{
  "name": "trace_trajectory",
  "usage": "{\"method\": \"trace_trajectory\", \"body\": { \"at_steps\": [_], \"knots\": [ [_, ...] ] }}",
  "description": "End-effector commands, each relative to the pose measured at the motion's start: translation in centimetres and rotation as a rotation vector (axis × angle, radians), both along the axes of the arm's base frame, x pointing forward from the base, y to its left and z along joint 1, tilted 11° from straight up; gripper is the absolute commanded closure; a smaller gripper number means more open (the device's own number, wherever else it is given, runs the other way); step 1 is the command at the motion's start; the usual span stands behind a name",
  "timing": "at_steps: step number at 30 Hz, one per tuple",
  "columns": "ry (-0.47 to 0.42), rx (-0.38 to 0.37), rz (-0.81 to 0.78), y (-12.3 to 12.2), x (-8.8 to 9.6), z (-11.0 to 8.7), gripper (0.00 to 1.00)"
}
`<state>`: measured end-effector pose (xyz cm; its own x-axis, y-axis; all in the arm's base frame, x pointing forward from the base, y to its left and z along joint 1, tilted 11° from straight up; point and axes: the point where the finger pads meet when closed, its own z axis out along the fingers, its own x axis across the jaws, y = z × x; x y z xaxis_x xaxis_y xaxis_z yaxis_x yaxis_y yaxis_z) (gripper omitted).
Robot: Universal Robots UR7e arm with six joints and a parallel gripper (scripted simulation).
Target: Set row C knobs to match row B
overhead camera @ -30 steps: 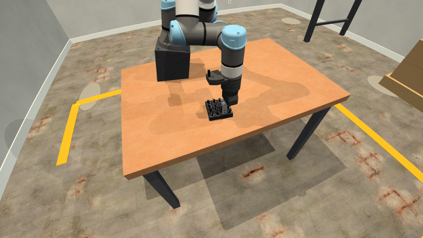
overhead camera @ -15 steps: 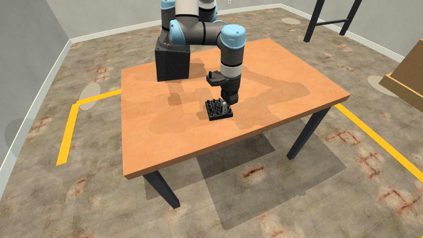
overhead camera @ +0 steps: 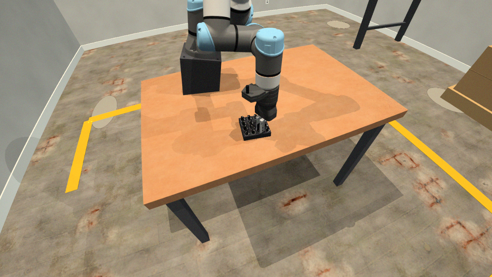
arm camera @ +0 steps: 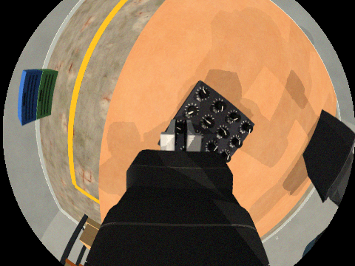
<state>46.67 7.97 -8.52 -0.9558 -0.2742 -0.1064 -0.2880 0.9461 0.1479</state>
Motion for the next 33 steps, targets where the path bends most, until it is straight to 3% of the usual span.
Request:
{"method": "trace_trajectory", "body": {
  "at_steps": [1,33],
  "knots": [
    [-0.020,-0.004,0.104,-0.02,0.04,0.04,0.70],
    [-0.119,-0.039,0.666,-0.02,0.04,0.04,0.70]
  ]
}}
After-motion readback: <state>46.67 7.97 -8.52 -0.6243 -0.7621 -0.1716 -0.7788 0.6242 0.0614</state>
